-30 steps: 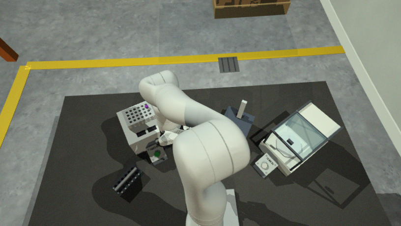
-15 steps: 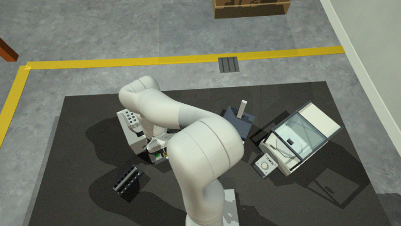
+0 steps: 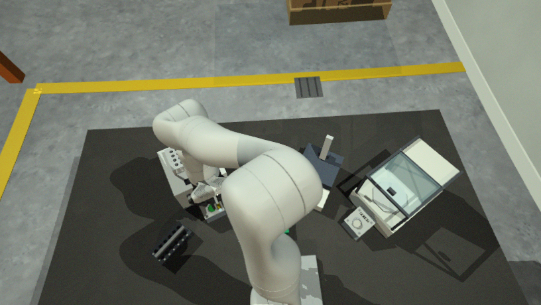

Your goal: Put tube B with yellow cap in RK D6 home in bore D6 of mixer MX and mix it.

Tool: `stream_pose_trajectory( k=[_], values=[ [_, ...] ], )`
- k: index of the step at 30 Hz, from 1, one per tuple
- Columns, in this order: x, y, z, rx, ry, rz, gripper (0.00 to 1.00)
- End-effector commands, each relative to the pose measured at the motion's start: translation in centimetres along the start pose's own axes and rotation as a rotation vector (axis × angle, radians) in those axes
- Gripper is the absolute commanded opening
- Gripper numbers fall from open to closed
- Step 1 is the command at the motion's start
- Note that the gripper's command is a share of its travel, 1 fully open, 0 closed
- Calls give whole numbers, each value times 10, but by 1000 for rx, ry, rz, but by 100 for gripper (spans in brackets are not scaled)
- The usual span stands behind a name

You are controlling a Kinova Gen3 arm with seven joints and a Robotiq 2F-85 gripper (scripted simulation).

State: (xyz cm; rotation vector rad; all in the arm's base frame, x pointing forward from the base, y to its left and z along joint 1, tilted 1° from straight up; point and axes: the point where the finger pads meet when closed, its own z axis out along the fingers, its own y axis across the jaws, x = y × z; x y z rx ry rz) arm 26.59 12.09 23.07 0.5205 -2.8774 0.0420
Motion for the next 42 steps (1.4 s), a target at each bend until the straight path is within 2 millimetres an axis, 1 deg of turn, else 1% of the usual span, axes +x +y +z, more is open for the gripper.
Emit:
stream_pose_trajectory(
  k=[1, 6, 8, 23, 25, 40, 42],
  values=[
    [-10, -1, -3, 0, -1, 0, 10],
    [-26, -2, -6, 0, -1, 0, 10],
    [-26, -2, -6, 0, -1, 0, 10],
    [-75, -6, -16, 0, -1, 0, 10],
    [-75, -6, -16, 0, -1, 0, 10],
    [-124, -11, -27, 0, -1, 0, 10],
    [-124, -11, -27, 0, -1, 0, 10]
  ],
)
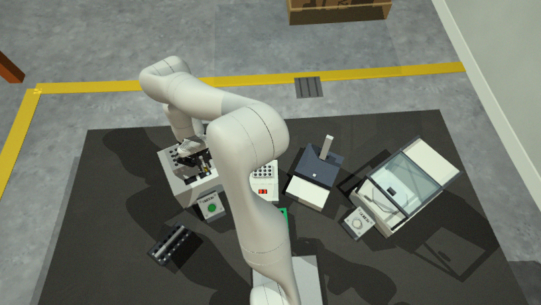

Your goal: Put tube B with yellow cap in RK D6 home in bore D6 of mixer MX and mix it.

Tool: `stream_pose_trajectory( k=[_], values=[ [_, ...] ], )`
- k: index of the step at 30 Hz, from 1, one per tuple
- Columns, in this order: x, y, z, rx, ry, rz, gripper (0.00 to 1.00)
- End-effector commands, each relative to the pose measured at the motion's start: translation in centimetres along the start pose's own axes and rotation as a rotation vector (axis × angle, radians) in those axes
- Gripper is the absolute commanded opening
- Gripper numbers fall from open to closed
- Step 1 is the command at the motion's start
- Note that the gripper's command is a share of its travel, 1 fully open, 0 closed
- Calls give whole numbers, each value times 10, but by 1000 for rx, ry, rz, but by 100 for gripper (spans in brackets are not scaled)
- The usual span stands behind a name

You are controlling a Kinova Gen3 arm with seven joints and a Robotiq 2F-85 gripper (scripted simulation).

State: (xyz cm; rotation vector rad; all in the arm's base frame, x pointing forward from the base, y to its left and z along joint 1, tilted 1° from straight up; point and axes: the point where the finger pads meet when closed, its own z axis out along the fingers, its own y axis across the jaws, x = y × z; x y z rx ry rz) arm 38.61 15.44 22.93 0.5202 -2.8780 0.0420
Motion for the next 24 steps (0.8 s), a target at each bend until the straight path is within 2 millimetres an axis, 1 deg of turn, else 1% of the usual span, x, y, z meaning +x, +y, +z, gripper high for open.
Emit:
stream_pose_trajectory(
  k=[1, 15, 17, 24],
  values=[
    [-5, 0, -2, 0, -1, 0, 10],
    [-51, -4, -12, 0, -1, 0, 10],
    [-51, -4, -12, 0, -1, 0, 10],
    [-73, -6, -17, 0, -1, 0, 10]
  ],
)
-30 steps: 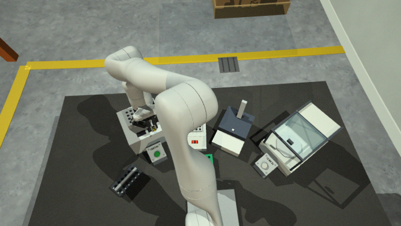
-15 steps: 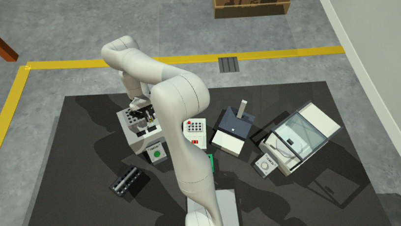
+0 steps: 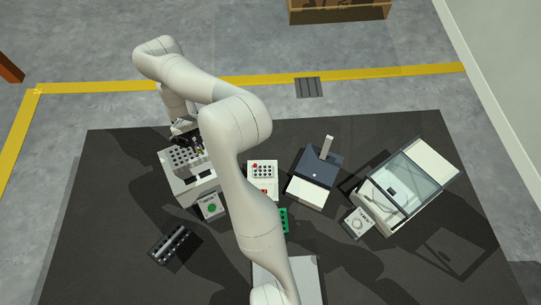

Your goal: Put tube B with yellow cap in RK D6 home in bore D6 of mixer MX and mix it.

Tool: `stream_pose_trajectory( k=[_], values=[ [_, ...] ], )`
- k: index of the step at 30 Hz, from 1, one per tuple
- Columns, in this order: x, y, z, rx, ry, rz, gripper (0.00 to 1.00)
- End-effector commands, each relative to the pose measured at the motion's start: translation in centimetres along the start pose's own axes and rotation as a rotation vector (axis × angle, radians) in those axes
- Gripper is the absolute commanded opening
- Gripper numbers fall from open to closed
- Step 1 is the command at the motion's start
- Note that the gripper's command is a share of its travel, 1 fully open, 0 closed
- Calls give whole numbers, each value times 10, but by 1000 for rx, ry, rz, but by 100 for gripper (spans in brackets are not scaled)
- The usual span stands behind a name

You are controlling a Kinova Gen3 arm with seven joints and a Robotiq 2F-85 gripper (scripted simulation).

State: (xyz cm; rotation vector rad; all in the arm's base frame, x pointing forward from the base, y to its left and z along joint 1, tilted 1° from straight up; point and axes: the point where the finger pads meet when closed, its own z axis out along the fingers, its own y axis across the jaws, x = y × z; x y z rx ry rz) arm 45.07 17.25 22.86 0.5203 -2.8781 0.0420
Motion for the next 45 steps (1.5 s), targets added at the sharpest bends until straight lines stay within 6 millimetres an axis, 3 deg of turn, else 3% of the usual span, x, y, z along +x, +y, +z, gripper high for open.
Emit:
stream_pose_trajectory(
  k=[1, 24, 45],
  values=[
    [-11, -1, -3, 0, -1, 0, 10],
    [-79, -7, -18, 0, -1, 0, 10],
    [-81, -7, -10, 0, -1, 0, 10]
  ],
)
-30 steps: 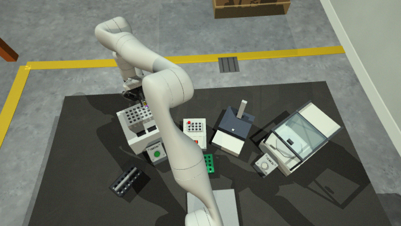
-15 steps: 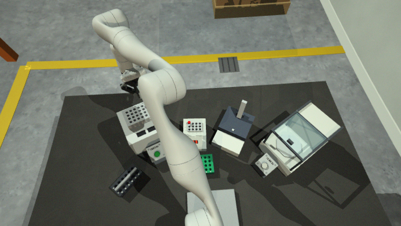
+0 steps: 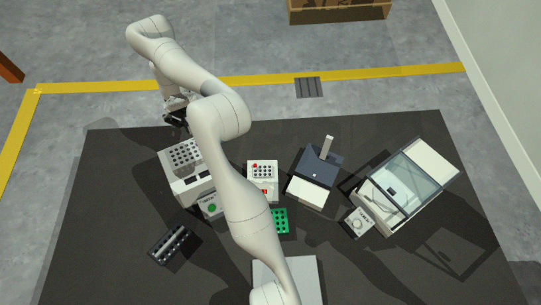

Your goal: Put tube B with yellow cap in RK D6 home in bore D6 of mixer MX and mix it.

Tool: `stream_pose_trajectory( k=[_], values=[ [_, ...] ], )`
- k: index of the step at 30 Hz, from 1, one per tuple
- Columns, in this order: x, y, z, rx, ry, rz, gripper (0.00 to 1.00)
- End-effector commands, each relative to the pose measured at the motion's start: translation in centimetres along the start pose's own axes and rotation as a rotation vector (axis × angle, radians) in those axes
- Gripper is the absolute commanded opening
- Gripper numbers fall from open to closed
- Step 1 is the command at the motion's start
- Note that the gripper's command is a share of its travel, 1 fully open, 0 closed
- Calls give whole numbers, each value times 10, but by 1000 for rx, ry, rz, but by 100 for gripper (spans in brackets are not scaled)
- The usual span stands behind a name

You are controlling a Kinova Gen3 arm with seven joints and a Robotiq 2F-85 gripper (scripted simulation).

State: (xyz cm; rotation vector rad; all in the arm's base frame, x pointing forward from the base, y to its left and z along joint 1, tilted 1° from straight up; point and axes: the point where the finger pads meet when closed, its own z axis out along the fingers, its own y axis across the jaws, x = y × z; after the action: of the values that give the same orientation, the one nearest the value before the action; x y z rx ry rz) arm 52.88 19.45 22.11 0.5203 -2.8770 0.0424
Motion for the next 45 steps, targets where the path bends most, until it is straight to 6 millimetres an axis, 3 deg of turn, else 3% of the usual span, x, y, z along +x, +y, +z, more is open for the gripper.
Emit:
stream_pose_trajectory(
  k=[1, 11, 45],
  values=[
    [-1, 0, 1, 0, -2, 0, 10],
    [-3, 0, 14, 0, -2, 0, 10],
    [-3, 0, 13, 0, -2, 0, 10]
  ],
)
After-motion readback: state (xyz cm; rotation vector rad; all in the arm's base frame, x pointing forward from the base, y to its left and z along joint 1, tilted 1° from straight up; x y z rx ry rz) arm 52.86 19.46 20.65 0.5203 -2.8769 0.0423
